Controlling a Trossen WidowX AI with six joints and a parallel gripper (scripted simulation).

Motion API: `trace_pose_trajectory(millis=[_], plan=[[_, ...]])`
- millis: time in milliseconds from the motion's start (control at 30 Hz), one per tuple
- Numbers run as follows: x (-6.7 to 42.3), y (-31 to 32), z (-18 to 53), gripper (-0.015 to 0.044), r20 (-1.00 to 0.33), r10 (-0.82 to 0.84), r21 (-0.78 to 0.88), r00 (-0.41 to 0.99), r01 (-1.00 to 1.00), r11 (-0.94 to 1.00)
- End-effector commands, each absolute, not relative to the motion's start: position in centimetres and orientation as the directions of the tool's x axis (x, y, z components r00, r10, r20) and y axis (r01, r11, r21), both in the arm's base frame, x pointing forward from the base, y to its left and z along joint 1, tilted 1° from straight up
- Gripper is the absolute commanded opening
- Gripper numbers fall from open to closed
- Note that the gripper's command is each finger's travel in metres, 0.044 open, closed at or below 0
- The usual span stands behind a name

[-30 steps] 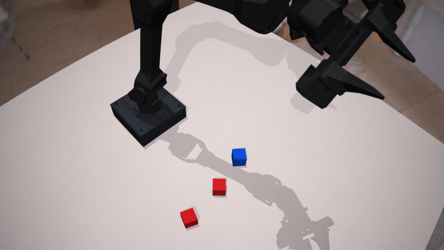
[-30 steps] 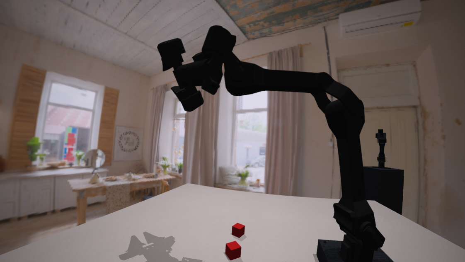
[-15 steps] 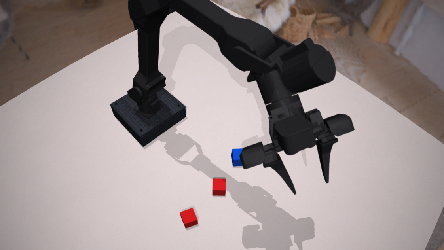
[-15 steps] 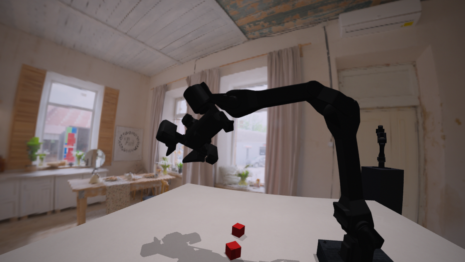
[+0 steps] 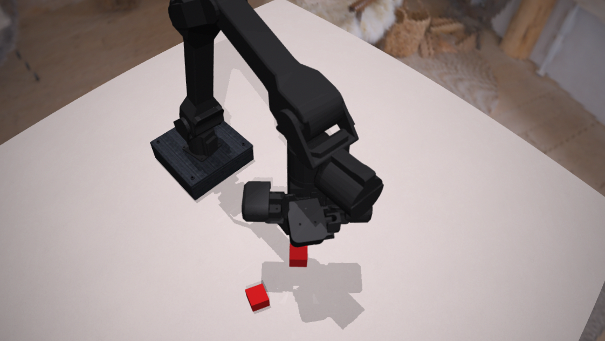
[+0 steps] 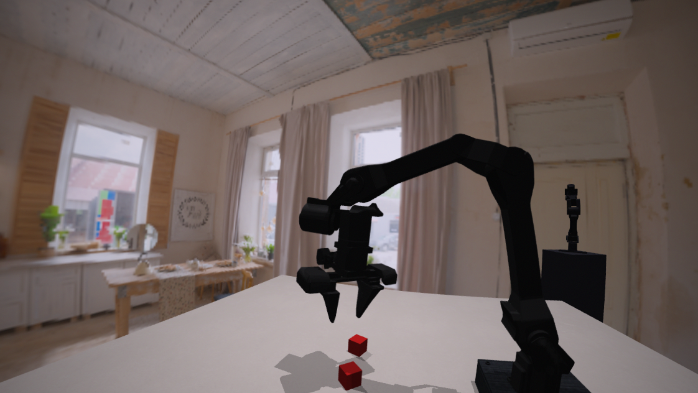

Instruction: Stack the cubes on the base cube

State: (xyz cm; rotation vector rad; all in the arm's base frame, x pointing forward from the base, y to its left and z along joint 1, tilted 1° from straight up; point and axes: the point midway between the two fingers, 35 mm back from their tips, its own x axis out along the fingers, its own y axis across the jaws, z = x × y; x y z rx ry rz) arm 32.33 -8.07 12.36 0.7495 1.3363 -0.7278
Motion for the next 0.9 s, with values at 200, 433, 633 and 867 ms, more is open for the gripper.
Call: trace_pose_trajectory(millis=[200,433,633,867], plan=[[31.0,-7.5,11.4,0.0265,-0.999,0.016,0.04,0.037,0.821,0.569],[31.1,-7.4,5.9,0.0265,-0.999,0.016,0.04,0.037,0.821,0.569],[31.2,-7.4,5.0,0.0265,-0.999,0.016,0.04,0.037,0.821,0.569],[31.2,-7.4,4.0,0.0265,-0.999,0.016,0.04,0.037,0.821,0.569]])
